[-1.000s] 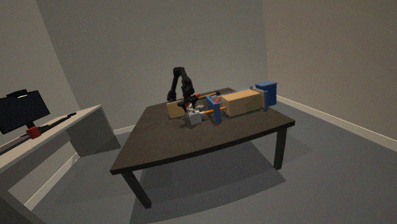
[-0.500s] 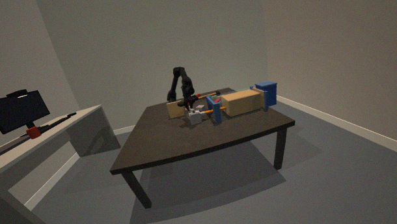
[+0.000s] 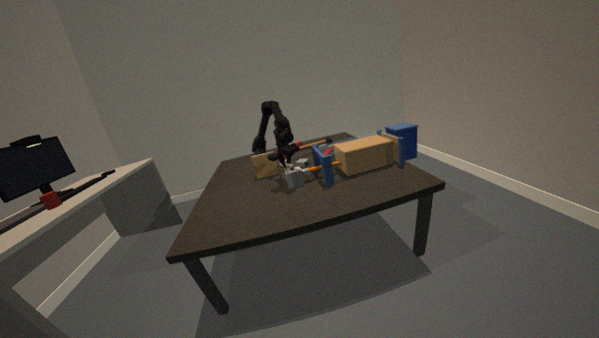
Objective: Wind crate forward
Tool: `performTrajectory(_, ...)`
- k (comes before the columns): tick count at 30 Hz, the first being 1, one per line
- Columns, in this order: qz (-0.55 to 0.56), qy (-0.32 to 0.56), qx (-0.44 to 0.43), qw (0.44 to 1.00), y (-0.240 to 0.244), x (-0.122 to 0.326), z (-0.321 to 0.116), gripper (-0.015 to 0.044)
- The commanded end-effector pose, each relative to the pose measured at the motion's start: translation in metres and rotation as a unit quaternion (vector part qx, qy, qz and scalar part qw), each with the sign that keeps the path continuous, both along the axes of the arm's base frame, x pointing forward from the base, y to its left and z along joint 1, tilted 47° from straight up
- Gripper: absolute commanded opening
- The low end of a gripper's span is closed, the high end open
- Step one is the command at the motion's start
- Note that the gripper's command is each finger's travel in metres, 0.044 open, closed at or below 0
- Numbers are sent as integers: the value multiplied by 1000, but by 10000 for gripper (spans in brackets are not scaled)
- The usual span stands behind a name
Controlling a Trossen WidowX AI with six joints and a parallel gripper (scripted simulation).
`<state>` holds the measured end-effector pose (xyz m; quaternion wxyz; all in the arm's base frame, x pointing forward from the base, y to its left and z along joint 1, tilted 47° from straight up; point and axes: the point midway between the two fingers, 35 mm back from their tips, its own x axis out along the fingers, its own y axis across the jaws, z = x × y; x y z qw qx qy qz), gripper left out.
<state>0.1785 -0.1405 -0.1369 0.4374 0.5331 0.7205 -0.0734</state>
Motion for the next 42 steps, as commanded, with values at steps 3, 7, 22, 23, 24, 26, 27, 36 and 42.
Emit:
performTrajectory(3, 16, 16, 8, 1000, -3, 3, 1, 0)
performTrajectory(7, 28, 29, 16, 999, -4, 5, 1, 0)
performTrajectory(22, 24, 26, 14, 999, -3, 5, 0, 0)
performTrajectory(23, 24, 26, 14, 999, -2, 5, 0, 0)
performTrajectory(24, 24, 26, 14, 999, -2, 5, -1, 0)
performTrajectory(26, 24, 26, 14, 999, -2, 5, -1, 0)
performTrajectory(27, 24, 26, 14, 999, -2, 5, -1, 0)
performTrajectory(36, -8, 57, 14, 998, 0, 8, 0, 0)
performTrajectory(42, -34, 82, 14, 996, 2, 11, 0, 0)
